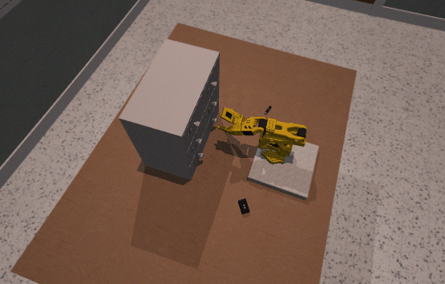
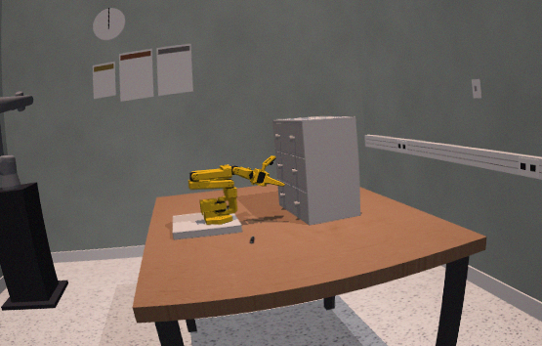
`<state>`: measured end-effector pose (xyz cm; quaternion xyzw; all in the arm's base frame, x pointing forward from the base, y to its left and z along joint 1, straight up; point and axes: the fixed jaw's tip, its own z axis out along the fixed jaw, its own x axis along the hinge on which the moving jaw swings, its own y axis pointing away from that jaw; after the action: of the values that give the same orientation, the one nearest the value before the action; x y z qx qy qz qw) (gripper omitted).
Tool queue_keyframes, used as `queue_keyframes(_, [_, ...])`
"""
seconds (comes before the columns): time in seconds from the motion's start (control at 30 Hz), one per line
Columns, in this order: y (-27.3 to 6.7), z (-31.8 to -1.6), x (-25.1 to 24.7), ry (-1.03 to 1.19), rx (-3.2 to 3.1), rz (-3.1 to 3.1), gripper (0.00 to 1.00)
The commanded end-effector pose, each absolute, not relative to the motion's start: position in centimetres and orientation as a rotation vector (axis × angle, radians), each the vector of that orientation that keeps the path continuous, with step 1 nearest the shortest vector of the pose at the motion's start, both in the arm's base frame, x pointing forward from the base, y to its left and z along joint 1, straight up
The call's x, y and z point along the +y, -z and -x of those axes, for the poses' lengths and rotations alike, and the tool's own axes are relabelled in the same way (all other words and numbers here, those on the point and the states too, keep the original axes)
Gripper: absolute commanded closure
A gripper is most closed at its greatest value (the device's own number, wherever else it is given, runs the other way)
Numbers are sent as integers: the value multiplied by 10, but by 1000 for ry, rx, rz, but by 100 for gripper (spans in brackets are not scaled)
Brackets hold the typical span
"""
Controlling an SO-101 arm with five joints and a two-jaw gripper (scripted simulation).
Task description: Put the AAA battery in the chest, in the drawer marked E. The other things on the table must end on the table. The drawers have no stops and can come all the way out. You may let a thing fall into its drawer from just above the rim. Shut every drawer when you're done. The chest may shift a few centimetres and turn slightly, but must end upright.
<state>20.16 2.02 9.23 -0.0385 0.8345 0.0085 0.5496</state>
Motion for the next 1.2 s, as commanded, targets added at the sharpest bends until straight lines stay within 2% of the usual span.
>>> queue_keyframes(0.0, [-86, -207, 25, -41, 1988, 102, 50])
queue_keyframes(0.5, [-99, -205, 49, -121, 1930, 210, 50])
queue_keyframes(1.17, [-99, -214, 80, -214, 1844, 315, 50])
